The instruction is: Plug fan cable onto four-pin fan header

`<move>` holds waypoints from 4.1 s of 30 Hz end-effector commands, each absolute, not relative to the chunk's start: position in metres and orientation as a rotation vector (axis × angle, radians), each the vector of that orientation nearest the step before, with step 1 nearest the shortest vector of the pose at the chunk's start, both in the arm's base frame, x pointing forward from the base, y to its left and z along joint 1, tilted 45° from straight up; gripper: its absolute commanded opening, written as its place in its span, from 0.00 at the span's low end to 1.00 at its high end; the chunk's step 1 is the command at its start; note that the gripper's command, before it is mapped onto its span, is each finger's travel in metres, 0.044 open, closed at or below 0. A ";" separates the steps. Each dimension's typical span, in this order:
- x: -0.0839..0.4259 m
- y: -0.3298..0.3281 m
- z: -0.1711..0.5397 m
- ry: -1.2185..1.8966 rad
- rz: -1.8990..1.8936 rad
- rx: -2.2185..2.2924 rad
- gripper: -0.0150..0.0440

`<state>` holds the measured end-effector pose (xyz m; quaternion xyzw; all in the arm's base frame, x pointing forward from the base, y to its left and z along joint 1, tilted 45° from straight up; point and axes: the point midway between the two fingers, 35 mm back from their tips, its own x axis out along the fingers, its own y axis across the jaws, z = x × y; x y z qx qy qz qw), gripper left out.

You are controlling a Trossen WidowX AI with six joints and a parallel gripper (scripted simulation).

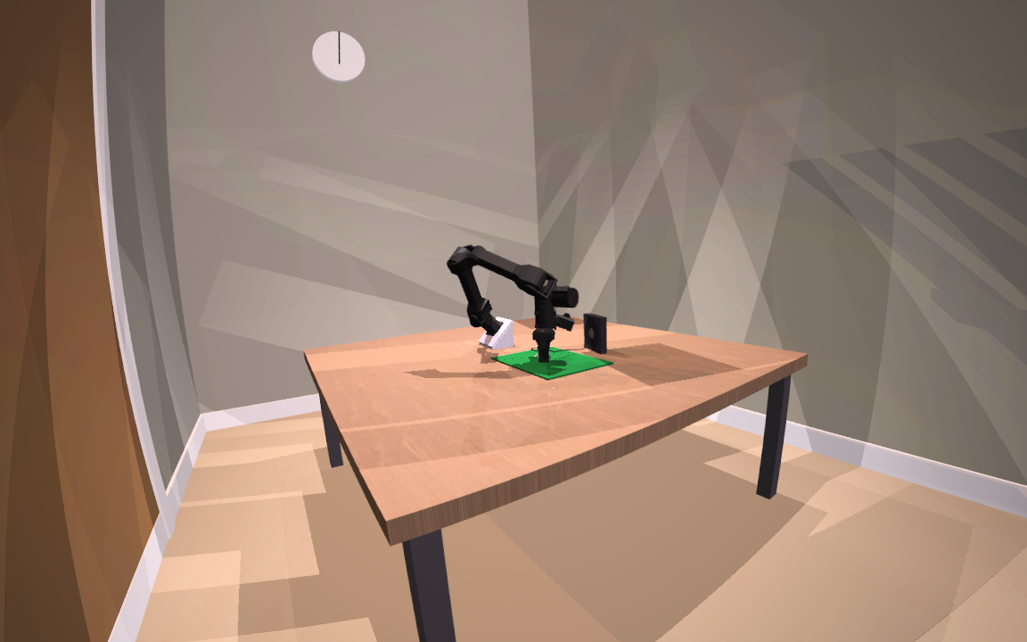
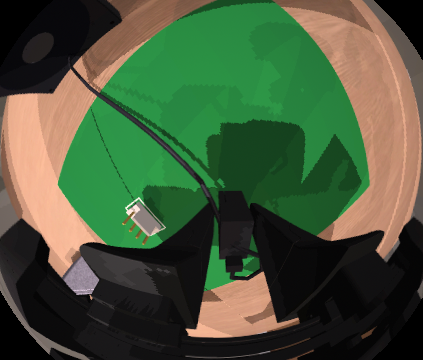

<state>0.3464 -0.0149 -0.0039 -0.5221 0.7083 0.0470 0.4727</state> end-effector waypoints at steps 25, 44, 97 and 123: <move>0.341 0.023 0.028 1.702 -0.045 -1.145 0.25; 0.323 0.030 0.023 1.515 -0.563 -0.643 0.25; 0.273 0.040 0.008 0.585 -1.513 0.671 0.25; 0.273 0.037 0.016 0.583 -1.514 0.673 0.25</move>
